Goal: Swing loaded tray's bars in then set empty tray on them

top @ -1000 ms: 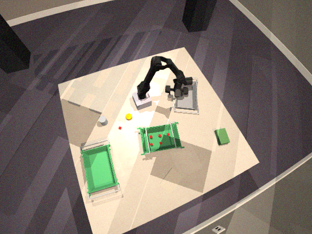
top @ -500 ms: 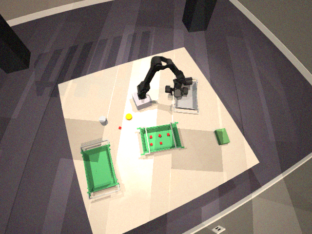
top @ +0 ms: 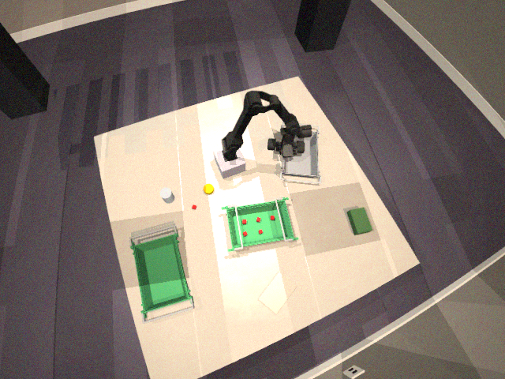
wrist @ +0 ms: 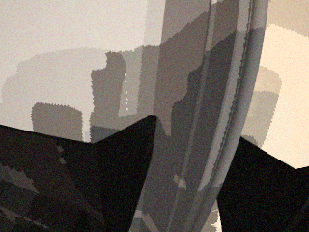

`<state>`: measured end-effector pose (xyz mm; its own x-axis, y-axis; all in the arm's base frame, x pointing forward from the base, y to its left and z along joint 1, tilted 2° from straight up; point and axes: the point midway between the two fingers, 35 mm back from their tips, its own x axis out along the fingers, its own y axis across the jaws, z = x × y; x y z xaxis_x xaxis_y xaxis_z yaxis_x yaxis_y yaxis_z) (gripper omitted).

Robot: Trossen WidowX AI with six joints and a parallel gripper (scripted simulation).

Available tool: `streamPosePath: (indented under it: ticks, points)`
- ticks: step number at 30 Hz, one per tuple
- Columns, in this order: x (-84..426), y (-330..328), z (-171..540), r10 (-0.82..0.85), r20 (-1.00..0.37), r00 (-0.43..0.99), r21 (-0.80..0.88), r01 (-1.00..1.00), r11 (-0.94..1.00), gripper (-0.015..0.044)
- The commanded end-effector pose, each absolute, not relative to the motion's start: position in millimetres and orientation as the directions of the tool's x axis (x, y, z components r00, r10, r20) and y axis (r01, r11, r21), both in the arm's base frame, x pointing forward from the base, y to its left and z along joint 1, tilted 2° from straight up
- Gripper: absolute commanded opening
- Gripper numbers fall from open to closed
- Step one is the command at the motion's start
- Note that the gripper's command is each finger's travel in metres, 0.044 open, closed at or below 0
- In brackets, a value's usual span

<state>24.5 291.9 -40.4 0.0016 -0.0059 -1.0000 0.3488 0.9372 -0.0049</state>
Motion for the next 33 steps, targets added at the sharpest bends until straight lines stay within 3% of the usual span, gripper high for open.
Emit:
streamPosePath:
  ticks: [1, 18, 33]
  points:
    - [23, 291, -41, -0.011, -1.0, -0.005, -0.012, 0.351, 0.936, 0.0115]
    - [24, 292, -30, -0.01, -1.0, -0.005, -0.011, 0.351, 0.936, 0.0001]
    - [24, 292, 40, -0.01, -1.0, -0.005, -0.011, 0.351, 0.936, 0.0]
